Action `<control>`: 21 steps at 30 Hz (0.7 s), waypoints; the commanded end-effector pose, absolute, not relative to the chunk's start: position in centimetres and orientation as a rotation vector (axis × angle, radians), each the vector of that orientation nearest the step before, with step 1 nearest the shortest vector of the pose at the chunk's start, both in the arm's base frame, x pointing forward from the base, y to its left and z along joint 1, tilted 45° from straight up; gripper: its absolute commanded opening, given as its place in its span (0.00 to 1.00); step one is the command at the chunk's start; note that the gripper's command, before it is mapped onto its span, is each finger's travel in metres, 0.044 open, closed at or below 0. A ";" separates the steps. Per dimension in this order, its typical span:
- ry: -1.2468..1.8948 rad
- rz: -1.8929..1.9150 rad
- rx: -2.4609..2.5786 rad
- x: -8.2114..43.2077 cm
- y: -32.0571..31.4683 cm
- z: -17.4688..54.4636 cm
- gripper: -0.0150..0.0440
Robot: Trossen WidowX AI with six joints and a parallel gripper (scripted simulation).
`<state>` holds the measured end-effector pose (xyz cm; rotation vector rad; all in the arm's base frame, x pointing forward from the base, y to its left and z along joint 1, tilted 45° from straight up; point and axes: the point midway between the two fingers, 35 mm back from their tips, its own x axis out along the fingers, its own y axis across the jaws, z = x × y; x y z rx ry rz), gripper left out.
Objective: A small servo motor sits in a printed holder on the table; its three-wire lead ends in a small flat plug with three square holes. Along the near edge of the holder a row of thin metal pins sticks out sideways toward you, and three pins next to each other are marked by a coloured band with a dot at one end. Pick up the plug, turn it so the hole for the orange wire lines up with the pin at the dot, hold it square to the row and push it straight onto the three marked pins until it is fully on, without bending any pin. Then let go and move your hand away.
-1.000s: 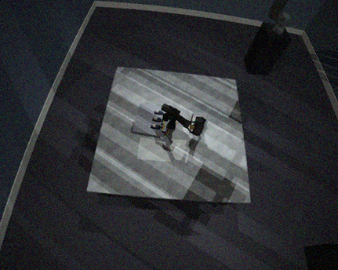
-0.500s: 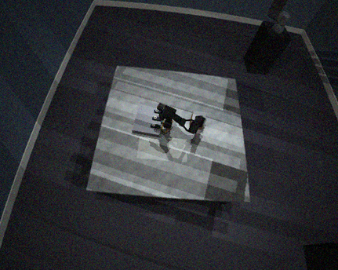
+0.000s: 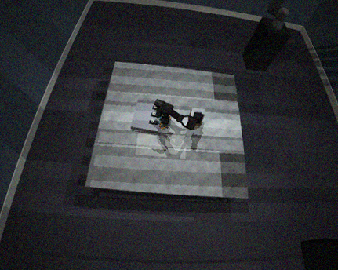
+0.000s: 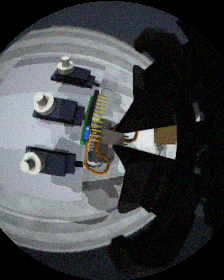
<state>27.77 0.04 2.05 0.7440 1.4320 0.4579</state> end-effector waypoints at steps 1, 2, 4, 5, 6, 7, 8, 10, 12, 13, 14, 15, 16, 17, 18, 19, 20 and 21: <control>1.431 0.459 0.752 27.7 0.1 2.2 0.25; 1.431 0.459 0.752 27.7 0.1 2.2 0.25; 1.431 0.459 0.752 27.7 0.2 2.2 0.25; 1.431 0.459 0.752 27.7 0.1 2.2 0.25; 1.431 0.459 0.752 27.7 0.1 2.2 0.25; 1.431 0.459 0.752 27.7 0.1 2.2 0.25; 1.431 0.459 0.752 27.8 0.1 2.2 0.25; 1.431 0.459 0.752 27.9 0.1 2.2 0.25; 1.431 0.459 0.752 28.1 0.1 2.2 0.25; 1.431 0.459 0.752 28.1 0.0 2.3 0.25; 1.431 0.459 0.752 28.2 0.0 2.3 0.25; 1.431 0.459 0.752 28.2 0.0 2.3 0.25; 1.431 0.459 0.752 28.3 0.0 2.2 0.25; 1.431 0.459 0.752 28.4 0.0 2.2 0.25; 1.431 0.459 0.752 28.4 0.0 2.2 0.25; 1.431 0.459 0.752 28.5 -0.1 2.2 0.25; 1.431 0.459 0.752 28.6 -0.1 2.2 0.25; 1.431 0.459 0.752 28.6 -0.1 2.2 0.25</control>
